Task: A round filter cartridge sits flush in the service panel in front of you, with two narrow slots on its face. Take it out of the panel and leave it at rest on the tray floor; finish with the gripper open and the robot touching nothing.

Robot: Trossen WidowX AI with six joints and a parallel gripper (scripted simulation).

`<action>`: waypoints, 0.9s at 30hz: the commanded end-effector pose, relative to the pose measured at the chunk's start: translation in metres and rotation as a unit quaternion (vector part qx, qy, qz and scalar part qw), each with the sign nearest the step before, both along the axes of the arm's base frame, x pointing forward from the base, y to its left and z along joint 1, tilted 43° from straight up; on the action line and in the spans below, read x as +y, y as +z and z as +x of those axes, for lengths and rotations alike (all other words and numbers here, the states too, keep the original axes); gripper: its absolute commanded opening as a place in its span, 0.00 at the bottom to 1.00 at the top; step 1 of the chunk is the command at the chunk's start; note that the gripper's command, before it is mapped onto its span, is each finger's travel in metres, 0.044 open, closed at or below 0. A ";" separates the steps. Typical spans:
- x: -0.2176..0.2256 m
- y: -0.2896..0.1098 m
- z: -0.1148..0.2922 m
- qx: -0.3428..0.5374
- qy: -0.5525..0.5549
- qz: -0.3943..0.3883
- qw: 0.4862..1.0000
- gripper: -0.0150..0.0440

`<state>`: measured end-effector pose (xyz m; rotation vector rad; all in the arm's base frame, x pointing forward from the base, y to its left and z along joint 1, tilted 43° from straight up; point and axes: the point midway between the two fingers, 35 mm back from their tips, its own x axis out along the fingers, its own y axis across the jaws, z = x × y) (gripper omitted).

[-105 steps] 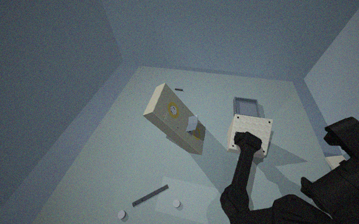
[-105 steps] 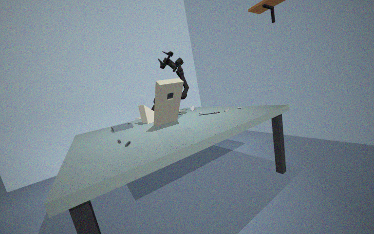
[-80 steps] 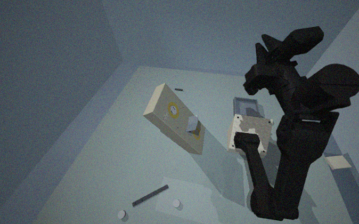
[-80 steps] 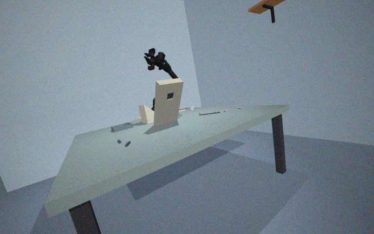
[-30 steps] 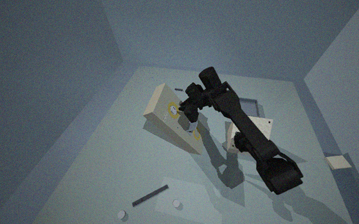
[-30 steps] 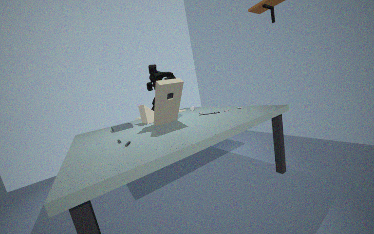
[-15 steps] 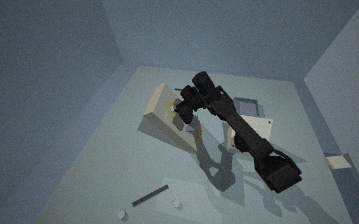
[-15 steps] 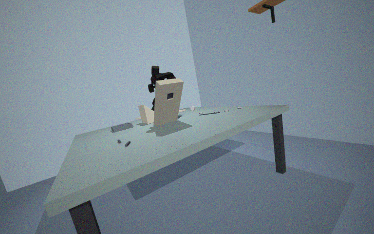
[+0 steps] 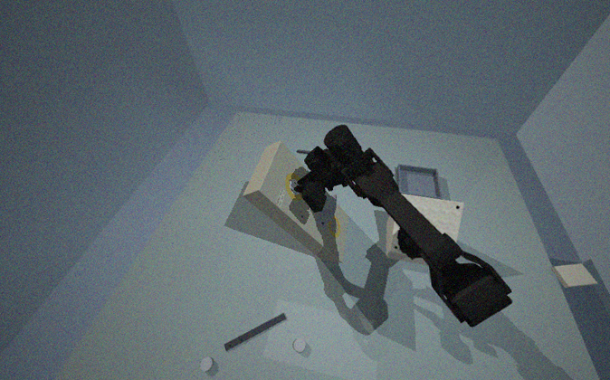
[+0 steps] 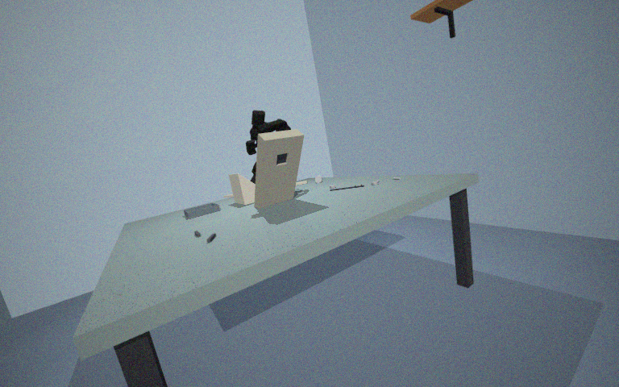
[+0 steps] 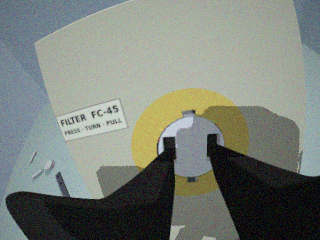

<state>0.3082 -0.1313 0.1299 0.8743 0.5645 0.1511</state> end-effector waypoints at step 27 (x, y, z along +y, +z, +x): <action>-0.001 0.000 0.001 0.005 -0.002 0.003 1.000 0.45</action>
